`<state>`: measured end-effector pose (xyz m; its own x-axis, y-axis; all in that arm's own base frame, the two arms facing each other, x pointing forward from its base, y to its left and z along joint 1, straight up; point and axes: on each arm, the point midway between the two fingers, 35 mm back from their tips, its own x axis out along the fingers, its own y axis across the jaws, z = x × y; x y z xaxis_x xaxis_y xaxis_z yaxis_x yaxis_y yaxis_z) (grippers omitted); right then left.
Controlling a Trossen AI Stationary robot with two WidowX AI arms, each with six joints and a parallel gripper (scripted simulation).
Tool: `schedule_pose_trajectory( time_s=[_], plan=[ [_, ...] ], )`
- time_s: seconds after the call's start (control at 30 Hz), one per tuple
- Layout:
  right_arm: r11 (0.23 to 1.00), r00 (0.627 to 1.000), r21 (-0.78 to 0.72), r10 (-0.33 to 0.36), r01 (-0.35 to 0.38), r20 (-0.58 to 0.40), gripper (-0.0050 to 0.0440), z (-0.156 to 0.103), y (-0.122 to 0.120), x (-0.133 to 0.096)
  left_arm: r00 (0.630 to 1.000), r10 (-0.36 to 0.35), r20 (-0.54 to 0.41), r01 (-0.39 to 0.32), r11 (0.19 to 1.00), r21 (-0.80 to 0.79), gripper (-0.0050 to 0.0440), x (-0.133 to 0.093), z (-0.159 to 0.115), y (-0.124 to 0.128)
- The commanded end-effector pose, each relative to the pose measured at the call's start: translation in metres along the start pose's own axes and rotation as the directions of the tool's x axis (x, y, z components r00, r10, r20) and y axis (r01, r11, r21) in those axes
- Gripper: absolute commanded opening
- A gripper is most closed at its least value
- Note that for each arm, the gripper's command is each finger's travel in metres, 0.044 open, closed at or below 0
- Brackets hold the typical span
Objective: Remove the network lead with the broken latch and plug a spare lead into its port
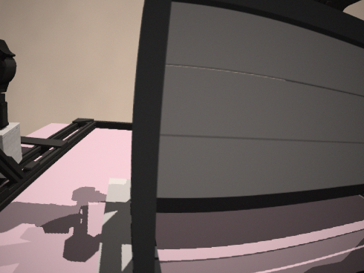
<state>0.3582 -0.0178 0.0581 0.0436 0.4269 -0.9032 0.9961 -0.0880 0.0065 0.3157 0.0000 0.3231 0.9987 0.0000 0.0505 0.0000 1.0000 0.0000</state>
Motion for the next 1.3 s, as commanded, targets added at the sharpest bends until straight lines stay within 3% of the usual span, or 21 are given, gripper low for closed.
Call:
schedule_pose_trajectory(
  time_s=[0.0,0.37,0.4,1.27],
  plan=[
    [1.000,1.000,0.004,-0.005,0.005,0.007,0.0176,0.001,0.002,0.003,1.000,0.000,0.000,0.000,1.000,0.000,0.0440,0.000,0.000,0.000],
    [1.000,1.000,0.004,-0.005,0.005,0.007,0.0176,0.001,0.002,0.003,1.000,0.000,0.000,0.000,1.000,0.000,0.0440,0.000,0.000,0.000],
    [1.000,1.000,0.004,-0.005,0.005,0.007,0.0176,0.001,0.002,0.061,1.000,0.000,0.000,0.000,1.000,0.000,0.0440,0.000,0.000,0.000],
    [1.000,1.000,0.004,-0.005,0.005,0.007,0.0176,0.001,0.002,0.063,1.000,0.000,0.000,0.000,1.000,0.000,0.0440,0.000,0.000,0.000]
  ],
)
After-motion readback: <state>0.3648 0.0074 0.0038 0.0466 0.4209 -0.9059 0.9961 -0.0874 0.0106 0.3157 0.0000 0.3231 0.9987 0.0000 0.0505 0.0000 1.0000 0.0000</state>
